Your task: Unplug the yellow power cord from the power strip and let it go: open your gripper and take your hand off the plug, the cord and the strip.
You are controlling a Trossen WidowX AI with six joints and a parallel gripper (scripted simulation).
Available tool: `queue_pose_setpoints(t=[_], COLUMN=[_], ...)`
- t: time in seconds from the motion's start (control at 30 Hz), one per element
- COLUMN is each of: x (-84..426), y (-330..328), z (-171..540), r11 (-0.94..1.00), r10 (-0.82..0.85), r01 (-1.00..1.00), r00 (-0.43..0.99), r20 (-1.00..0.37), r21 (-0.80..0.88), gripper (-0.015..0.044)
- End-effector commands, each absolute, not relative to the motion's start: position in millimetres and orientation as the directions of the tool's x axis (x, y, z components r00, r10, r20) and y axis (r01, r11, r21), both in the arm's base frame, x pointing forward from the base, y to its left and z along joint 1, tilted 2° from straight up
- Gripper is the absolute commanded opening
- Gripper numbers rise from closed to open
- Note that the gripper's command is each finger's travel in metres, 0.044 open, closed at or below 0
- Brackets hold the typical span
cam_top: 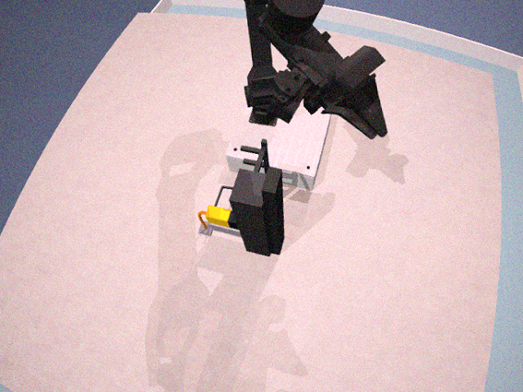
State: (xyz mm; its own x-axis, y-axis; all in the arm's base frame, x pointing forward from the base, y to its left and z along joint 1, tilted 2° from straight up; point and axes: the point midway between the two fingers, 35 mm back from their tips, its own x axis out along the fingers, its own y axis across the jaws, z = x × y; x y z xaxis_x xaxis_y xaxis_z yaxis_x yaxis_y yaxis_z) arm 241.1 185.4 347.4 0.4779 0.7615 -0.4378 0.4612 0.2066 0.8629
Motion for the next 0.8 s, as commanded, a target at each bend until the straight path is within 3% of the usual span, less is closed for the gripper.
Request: queue_pose_setpoints(t=[0.0, 0.43, 0.63, 0.77], x=[272, 355, 367, 359], y=[166, 66, 5, -25], z=[335, 286, 244, 192], r11=[0.234, 0.342, 0.209, 0.135], r10=[0.692, 0.400, 0.231, 0.146], r01=[0.449, 0.475, 0.681, 0.829], r00=[0.547, 0.707, 0.663, 0.525], r20=[-0.472, -0.583, -0.712, -0.839], r21=[0.862, 0.811, 0.702, 0.542], gripper=[0.0160, 0.0160, 0.0160, 0.0160])
